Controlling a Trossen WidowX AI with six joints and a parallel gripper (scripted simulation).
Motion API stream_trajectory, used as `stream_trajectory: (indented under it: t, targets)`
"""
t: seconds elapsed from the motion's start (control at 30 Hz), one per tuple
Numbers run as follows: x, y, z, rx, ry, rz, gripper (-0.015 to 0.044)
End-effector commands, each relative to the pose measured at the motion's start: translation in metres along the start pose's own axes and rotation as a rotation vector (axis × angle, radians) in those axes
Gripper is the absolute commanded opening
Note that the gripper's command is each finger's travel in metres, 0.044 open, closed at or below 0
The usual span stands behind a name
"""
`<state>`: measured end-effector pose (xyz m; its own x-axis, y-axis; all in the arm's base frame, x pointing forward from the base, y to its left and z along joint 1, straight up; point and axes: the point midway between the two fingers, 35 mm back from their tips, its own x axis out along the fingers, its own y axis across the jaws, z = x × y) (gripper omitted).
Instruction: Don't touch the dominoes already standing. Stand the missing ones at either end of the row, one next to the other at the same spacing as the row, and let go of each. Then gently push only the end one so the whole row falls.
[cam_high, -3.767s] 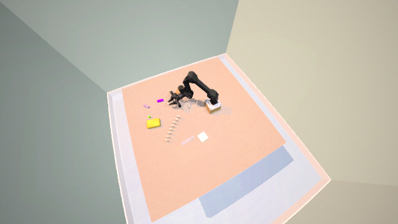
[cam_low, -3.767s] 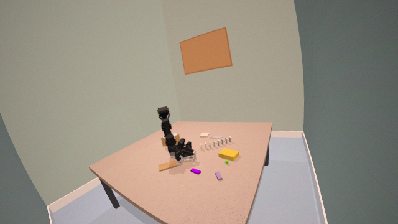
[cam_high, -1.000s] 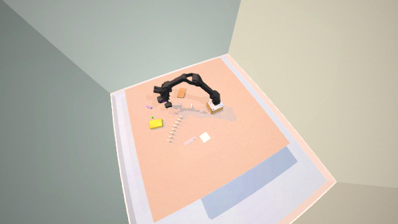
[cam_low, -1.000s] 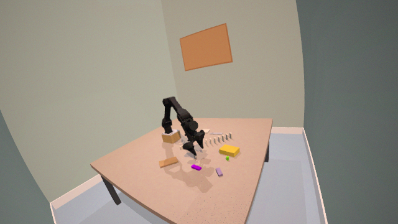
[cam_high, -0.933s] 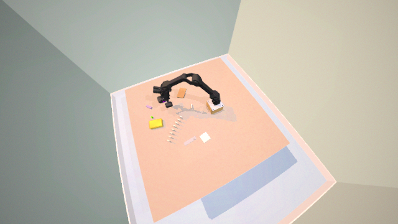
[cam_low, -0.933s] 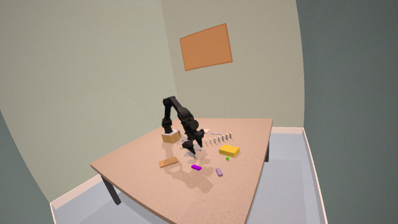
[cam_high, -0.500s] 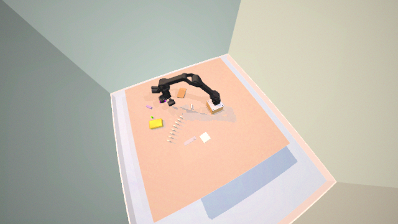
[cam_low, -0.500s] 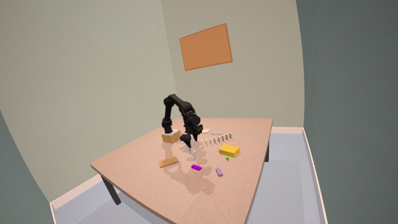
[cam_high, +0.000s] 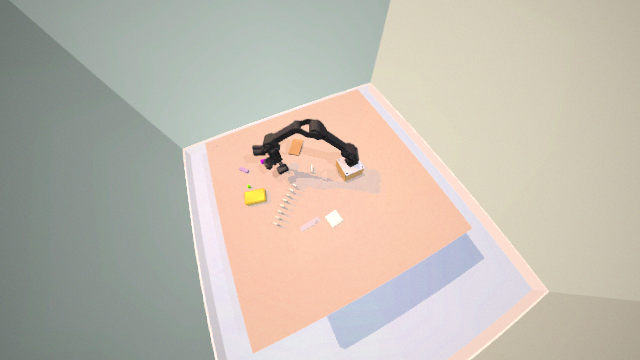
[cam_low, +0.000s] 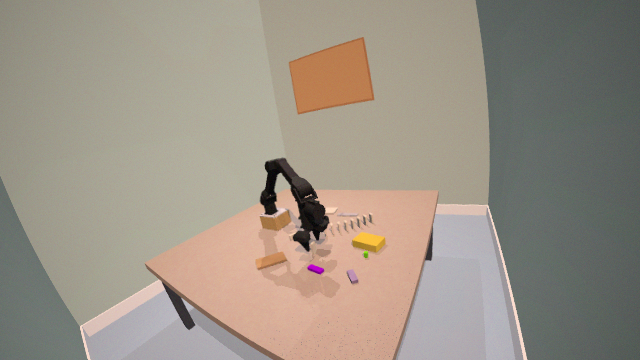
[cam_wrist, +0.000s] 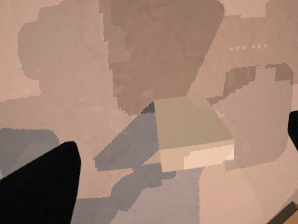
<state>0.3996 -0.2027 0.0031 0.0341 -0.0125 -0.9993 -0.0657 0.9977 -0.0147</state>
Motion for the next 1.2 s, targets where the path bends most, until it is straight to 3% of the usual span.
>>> stream_trajectory:
  t: [0.0,0.2,0.63,0.97,1.17]
  targets:
    - [0.004,0.000,0.000,-0.007,-0.001,-0.005,0.0440]
    - [0.012,0.000,0.000,-0.007,-0.001,-0.005,0.0440]
    - [0.012,0.000,0.000,-0.007,-0.001,-0.005,0.0107]
    - [0.009,-0.001,0.000,-0.006,-0.001,-0.005,0.0107]
    - [-0.081,-0.003,0.005,-0.002,-0.003,-0.003,0.0107]
